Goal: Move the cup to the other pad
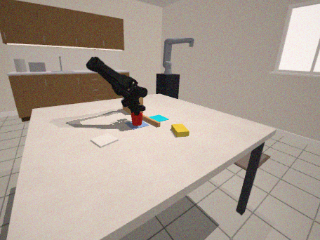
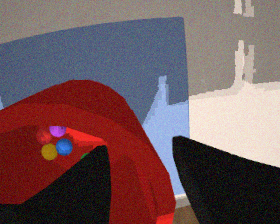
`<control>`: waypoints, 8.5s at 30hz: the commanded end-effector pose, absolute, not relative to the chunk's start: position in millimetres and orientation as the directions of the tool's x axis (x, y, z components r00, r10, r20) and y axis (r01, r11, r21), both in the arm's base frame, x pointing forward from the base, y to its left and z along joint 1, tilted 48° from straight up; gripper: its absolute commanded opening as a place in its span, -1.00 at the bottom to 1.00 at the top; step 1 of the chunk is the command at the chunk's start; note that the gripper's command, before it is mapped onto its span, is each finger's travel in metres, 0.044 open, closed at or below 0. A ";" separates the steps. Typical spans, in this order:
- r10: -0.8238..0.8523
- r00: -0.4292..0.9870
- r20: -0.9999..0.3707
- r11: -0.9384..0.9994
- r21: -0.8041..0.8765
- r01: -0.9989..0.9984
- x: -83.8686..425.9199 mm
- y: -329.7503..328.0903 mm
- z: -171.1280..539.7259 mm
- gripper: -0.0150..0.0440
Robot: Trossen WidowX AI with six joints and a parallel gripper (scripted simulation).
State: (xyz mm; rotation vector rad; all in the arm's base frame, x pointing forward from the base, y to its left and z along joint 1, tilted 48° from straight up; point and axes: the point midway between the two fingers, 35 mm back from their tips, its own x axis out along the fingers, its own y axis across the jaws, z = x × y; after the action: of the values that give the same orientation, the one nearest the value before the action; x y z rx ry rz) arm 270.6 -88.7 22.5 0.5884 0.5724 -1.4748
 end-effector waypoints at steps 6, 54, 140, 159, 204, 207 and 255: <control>-0.736 0.019 -0.677 0.012 0.016 1.000 270.8 -88.6 22.6 -0.41; -0.742 0.015 -0.670 0.020 0.001 1.000 265.9 -48.3 55.5 -0.49; -0.733 0.016 -0.680 0.015 0.008 1.000 247.4 67.7 -74.6 -0.49; -0.734 0.017 -0.679 0.015 0.008 1.000 248.3 45.0 -97.1 -0.49; -0.729 0.017 -0.684 0.011 0.013 1.000 250.1 49.3 -95.5 -0.06; -0.729 0.017 -0.684 0.012 0.012 1.000 250.0 52.9 -92.2 -0.06; -0.732 0.016 -0.681 0.015 0.007 1.000 244.8 119.2 -27.2 1.00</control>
State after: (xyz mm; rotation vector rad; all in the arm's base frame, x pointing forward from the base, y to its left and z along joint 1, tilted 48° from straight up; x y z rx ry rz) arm 244.7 112.8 -33.4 0.5745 0.5844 -1.4666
